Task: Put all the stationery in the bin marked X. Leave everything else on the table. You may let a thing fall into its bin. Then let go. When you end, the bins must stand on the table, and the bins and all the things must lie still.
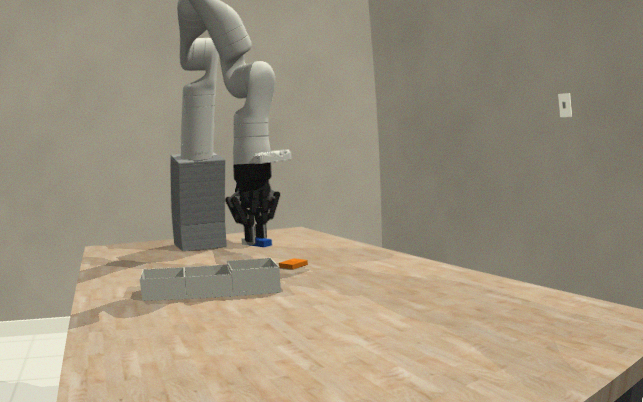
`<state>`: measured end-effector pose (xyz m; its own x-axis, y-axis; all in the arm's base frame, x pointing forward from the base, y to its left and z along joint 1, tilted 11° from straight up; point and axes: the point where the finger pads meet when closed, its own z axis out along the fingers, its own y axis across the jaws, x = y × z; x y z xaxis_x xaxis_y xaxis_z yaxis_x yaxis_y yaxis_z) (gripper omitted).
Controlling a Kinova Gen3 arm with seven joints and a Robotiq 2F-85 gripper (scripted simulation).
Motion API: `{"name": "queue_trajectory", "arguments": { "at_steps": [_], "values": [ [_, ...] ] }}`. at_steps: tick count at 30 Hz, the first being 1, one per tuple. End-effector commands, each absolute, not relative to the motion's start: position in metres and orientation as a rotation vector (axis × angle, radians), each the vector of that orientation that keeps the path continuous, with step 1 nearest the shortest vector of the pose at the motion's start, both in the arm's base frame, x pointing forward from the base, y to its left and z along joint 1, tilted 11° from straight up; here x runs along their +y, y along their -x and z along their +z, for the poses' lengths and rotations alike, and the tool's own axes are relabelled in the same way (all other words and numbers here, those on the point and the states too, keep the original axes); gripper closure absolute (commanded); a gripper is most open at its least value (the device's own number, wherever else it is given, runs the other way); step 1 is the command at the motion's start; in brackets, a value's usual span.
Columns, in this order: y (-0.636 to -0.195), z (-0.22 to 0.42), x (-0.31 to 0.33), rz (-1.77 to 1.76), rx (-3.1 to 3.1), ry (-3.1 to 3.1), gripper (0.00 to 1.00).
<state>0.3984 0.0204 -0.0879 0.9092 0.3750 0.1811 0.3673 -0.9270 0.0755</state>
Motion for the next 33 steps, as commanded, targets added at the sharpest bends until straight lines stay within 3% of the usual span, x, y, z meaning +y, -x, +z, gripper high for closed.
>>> {"name": "queue_trajectory", "arguments": {
  "at_steps": [1,19,33],
  "values": [
    [-0.4,-0.086,0.02,0.305,0.589,-3.029,0.81],
    [-0.398,-0.08,0.02,0.305,0.589,-3.029,0.81],
    [-0.421,-0.075,-0.061,0.305,0.588,-3.028,0.81]
  ]
}}
